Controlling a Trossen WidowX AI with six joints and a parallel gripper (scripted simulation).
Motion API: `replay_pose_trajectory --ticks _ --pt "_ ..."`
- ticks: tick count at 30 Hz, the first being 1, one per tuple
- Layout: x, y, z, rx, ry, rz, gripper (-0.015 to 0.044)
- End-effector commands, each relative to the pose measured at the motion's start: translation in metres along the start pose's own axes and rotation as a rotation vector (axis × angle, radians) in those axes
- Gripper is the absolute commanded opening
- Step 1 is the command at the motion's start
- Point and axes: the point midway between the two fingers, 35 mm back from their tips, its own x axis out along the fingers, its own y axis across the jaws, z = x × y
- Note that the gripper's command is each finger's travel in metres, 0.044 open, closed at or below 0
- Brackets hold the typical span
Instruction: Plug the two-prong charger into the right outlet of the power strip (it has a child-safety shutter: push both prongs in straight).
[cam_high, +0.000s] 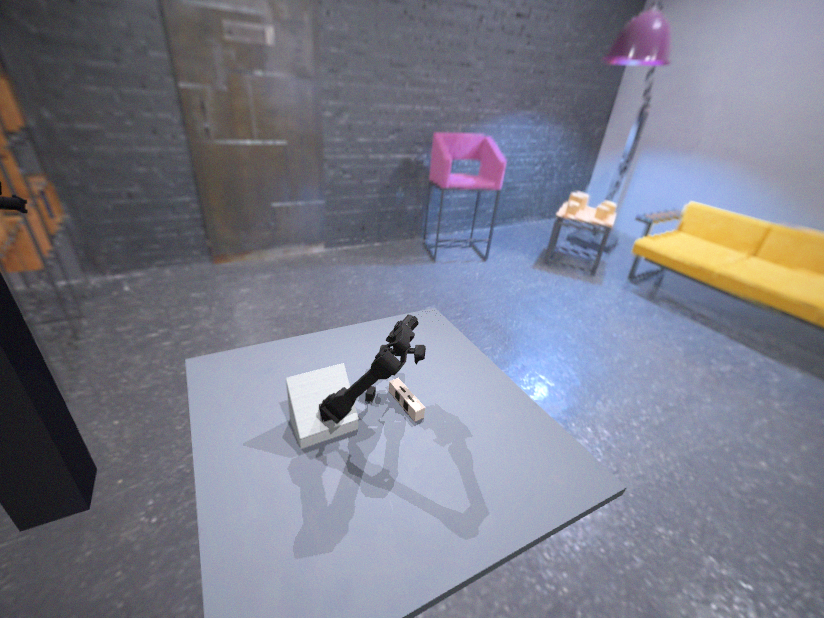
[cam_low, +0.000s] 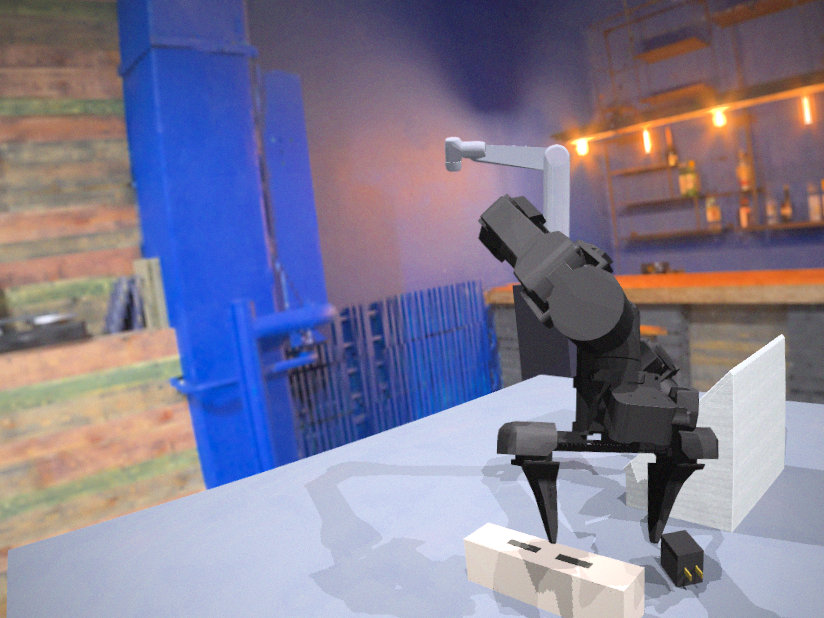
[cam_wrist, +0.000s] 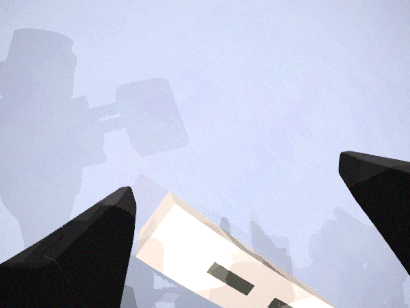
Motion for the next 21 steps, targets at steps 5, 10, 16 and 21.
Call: replay_pose_trajectory --ticks 5,10,16,21 --pt "0.005 0.056 -0.032 0.015 0.141 0.114 0.044" --pt "0.004 0.082 -0.053 0.027 0.23 0.156 0.044" --pt "-0.001 0.109 -0.081 0.045 0.348 0.187 0.044" --pt "-0.006 0.124 -0.098 0.056 0.42 0.194 0.044"
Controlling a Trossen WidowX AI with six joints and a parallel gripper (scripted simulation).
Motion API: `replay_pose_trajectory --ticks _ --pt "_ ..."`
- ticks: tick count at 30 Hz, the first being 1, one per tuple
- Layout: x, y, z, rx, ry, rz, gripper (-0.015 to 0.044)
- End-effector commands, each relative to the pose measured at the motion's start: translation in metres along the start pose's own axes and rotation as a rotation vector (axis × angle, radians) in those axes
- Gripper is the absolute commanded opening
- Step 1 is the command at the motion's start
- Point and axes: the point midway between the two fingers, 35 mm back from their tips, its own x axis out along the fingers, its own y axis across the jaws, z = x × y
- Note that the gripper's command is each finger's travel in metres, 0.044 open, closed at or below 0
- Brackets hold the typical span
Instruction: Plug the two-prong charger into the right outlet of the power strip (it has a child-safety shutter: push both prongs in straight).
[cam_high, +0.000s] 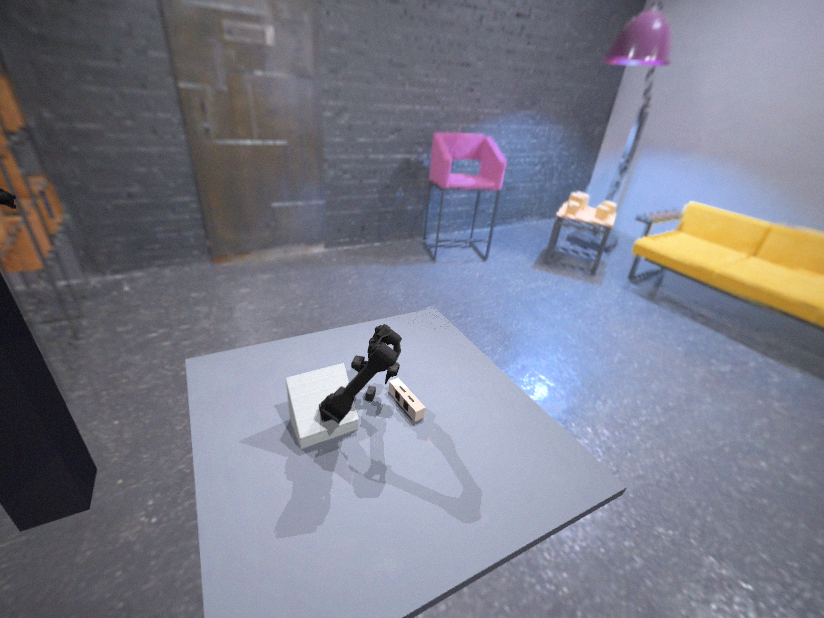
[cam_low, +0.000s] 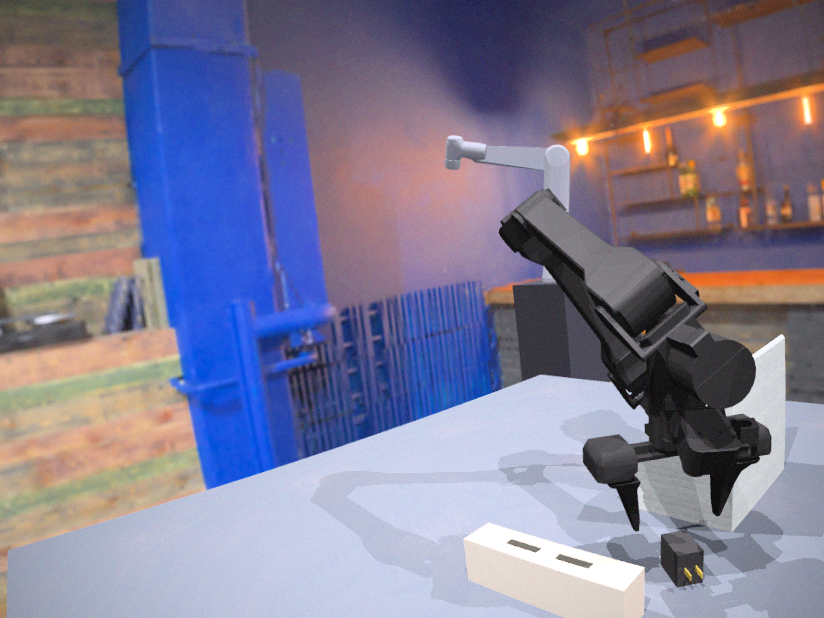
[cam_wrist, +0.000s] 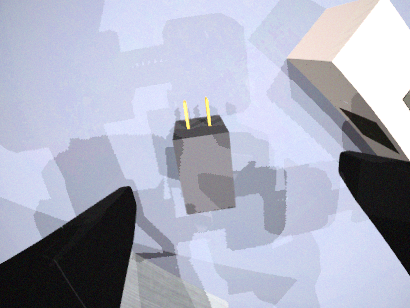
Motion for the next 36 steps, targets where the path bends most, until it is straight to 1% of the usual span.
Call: replay_pose_trajectory --ticks 1,8,36 --pt "0.005 0.012 -0.016 0.012 0.065 0.009 0.044" --pt "0.008 0.012 -0.016 0.012 0.065 0.009 0.044" --pt "0.05 0.013 -0.015 0.012 0.065 0.008 0.044"
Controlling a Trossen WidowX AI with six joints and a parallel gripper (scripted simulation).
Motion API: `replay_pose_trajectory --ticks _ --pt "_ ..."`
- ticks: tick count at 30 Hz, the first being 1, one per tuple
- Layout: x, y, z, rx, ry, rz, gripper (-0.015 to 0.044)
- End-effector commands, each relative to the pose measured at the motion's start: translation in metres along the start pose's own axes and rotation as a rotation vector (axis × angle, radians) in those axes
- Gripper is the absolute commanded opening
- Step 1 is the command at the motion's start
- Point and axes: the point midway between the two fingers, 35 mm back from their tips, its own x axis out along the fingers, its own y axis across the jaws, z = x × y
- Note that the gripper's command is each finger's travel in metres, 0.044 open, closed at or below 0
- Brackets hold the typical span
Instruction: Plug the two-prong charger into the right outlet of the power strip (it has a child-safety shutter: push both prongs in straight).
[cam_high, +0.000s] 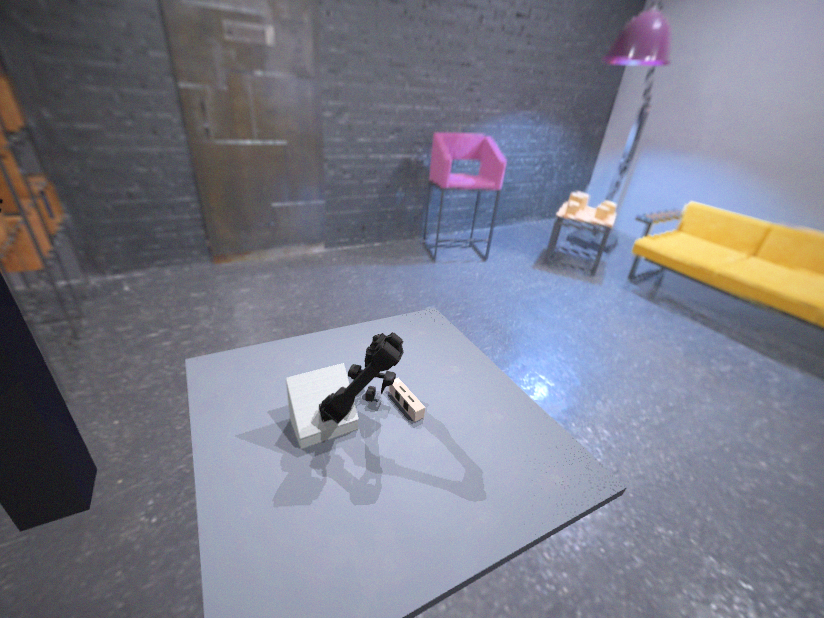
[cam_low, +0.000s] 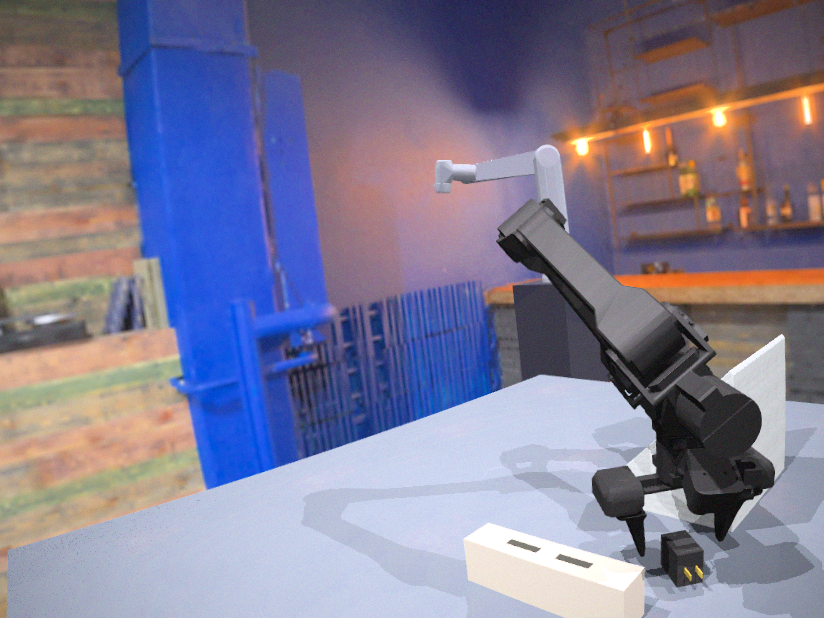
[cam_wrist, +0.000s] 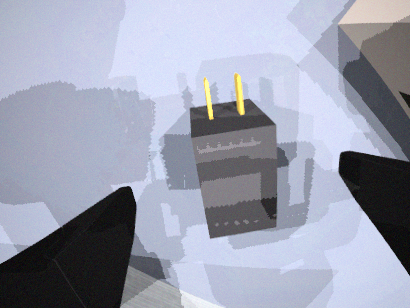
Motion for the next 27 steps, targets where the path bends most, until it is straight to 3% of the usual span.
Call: replay_pose_trajectory --ticks 1,18,27 --pt "0.01 0.001 -0.001 -0.008 0.009 -0.002 0.044" --pt "0.029 0.001 -0.001 -0.007 0.011 -0.003 0.044" --pt "0.026 0.001 0.0 0.0 0.005 -0.001 0.0204"
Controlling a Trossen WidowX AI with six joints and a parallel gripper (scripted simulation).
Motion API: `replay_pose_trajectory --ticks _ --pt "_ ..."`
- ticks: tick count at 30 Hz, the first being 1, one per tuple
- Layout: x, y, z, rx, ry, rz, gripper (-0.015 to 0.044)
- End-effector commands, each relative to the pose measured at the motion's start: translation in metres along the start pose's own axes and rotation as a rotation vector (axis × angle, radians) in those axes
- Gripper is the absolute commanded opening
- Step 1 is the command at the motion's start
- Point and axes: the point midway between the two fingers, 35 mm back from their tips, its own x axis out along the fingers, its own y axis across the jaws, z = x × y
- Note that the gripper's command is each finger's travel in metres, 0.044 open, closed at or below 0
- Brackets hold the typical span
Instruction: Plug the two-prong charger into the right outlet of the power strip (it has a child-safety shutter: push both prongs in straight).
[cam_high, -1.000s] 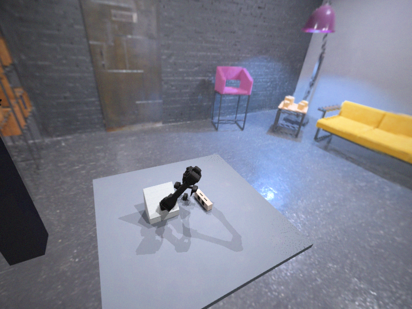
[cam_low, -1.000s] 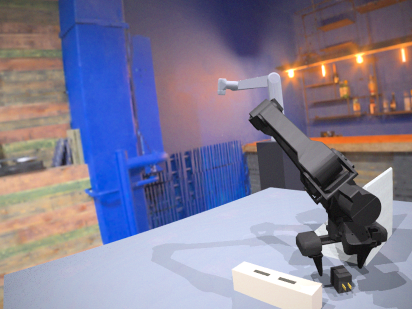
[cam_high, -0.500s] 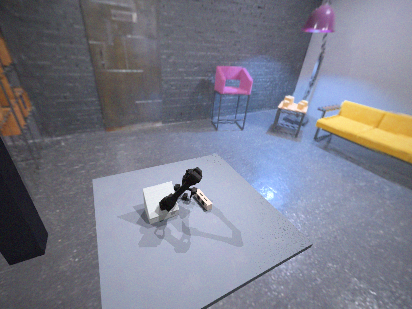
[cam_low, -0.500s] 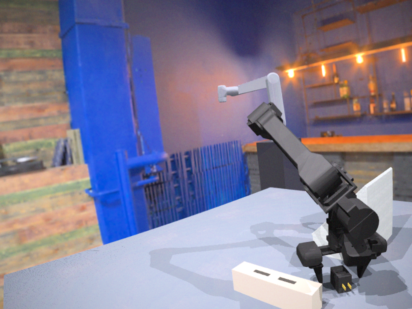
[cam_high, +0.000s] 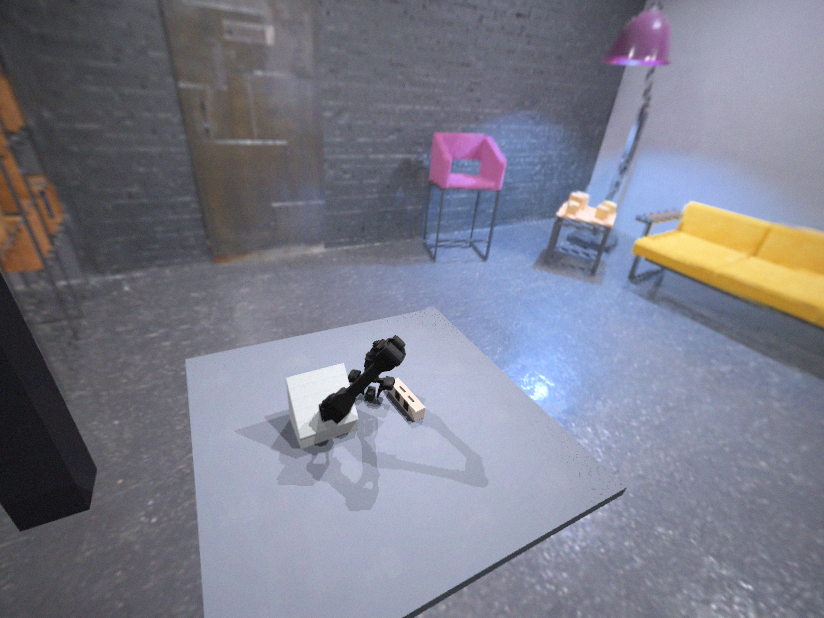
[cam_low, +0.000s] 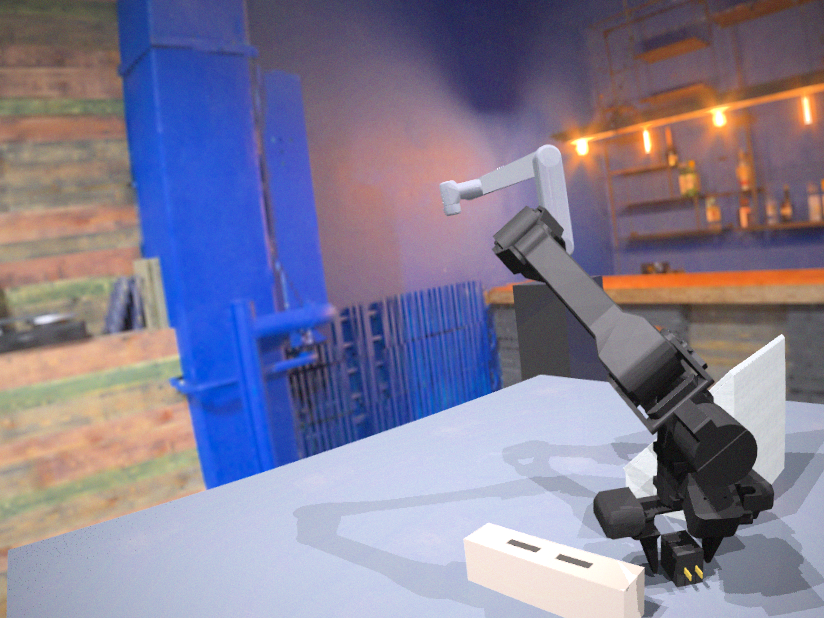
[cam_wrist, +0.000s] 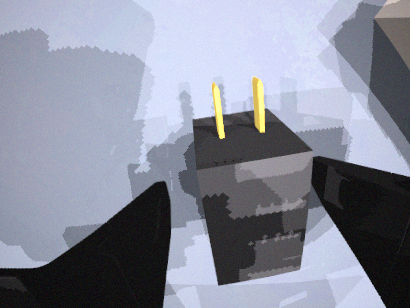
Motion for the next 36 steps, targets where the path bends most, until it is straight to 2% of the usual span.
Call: replay_pose_trajectory --ticks 1,4,9,12,24,36 --pt "0.0 0.0 0.0 0.001 -0.001 0.0 0.0177" --pt "0.0 0.0 0.0 0.001 -0.001 0.0 0.0099" --pt "0.0 0.0 0.0 0.001 -0.001 0.0 0.0065" --pt "-0.005 0.0 0.0 0.001 -0.001 0.001 0.0" --pt "-0.056 0.001 -0.005 -0.006 0.003 0.0 0.0" --pt "-0.053 -0.011 -0.012 0.065 -0.004 0.011 0.0"
